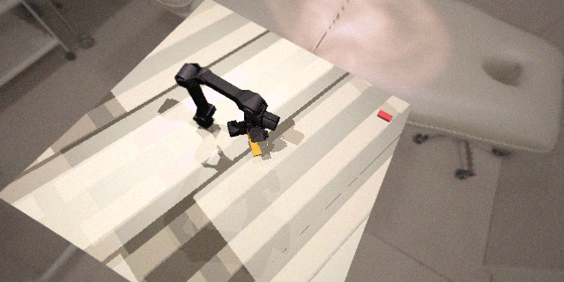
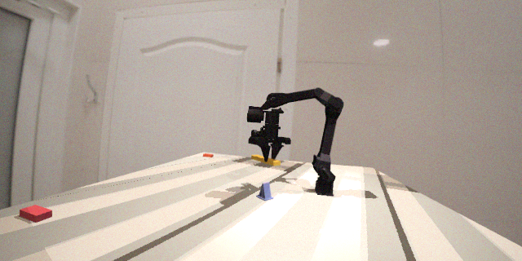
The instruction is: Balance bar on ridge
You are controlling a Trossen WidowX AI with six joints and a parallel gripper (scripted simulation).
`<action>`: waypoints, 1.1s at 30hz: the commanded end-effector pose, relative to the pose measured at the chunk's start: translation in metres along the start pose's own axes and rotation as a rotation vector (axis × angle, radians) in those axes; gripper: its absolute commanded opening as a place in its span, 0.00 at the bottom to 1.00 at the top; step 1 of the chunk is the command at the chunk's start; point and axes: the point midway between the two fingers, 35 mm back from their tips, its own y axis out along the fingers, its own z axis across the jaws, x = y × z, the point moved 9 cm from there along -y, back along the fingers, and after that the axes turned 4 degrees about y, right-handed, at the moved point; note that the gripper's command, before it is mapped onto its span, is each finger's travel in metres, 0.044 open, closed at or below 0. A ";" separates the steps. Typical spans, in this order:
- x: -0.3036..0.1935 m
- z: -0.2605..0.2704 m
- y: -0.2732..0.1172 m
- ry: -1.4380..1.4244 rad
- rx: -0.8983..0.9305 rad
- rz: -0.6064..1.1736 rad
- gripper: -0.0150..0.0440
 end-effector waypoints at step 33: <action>-0.103 0.061 0.000 -0.064 0.006 0.012 0.25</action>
